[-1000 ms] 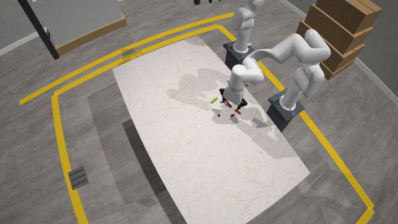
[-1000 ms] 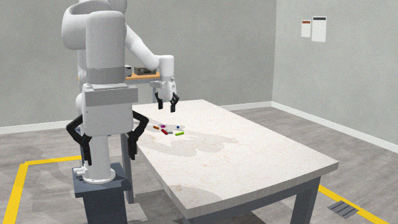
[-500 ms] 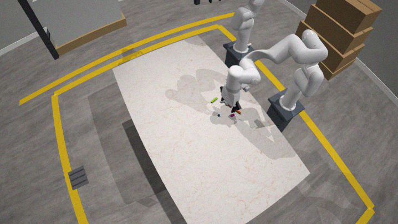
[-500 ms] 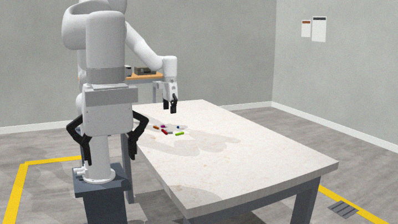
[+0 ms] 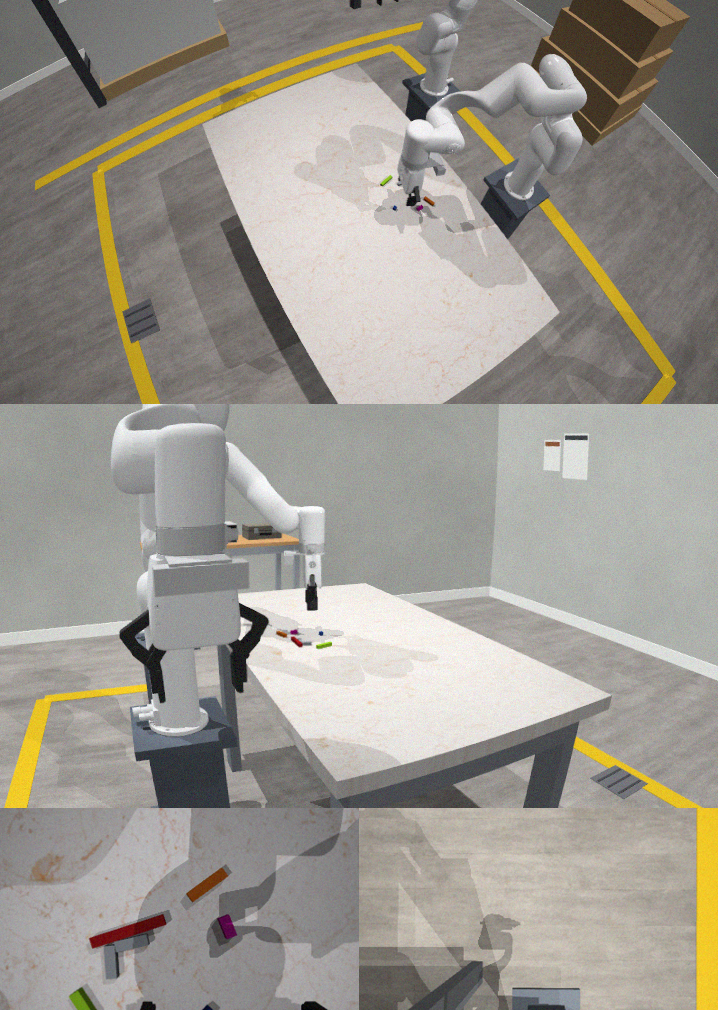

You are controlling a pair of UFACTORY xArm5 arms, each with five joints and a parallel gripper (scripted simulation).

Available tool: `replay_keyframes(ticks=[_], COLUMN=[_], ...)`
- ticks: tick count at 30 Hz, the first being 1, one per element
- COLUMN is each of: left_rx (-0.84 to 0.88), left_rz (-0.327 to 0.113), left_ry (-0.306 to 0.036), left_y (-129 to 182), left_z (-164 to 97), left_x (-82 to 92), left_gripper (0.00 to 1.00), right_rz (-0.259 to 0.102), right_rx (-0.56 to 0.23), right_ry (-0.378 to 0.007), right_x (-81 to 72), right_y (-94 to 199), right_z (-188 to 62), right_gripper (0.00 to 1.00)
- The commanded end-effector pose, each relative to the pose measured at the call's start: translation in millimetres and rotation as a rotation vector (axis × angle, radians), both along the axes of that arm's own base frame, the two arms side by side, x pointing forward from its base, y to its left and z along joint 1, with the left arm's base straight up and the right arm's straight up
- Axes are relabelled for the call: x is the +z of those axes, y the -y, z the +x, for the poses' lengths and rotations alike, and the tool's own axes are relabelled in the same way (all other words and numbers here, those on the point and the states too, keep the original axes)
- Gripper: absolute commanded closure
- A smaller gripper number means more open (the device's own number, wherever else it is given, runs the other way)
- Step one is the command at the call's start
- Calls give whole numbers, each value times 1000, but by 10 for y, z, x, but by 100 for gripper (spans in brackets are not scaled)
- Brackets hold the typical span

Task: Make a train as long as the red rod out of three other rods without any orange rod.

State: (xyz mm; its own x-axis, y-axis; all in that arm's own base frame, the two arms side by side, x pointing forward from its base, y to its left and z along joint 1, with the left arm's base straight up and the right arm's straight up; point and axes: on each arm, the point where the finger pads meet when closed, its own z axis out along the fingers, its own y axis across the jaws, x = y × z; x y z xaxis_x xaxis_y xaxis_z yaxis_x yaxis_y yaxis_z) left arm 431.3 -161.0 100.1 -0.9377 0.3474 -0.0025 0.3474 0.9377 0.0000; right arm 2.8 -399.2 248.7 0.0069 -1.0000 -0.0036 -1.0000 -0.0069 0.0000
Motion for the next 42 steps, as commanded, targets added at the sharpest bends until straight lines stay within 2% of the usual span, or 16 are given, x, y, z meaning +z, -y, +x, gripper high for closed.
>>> replay_keyframes(ticks=[1, 22, 33, 34, 42], left_rx=[-168, -694, -747, -747, -747], left_rz=[0, 2, 2, 2, 2], left_ry=[2, 2, 2, 2, 2], left_y=[28, 106, 113, 113, 113], left_z=[73, 267, 286, 286, 286], left_x=[-8, -92, -101, -101, -101], left_gripper=[0, 0, 0, 74, 74], right_rz=[-4, -4, -4, -4, -4], right_rx=[0, 0, 0, 0, 0], right_ry=[0, 0, 0, 0, 0], right_x=[13, 13, 13, 13, 13], right_y=[8, 8, 8, 8, 8], right_z=[0, 0, 0, 0, 0], right_gripper=[0, 0, 0, 0, 0])
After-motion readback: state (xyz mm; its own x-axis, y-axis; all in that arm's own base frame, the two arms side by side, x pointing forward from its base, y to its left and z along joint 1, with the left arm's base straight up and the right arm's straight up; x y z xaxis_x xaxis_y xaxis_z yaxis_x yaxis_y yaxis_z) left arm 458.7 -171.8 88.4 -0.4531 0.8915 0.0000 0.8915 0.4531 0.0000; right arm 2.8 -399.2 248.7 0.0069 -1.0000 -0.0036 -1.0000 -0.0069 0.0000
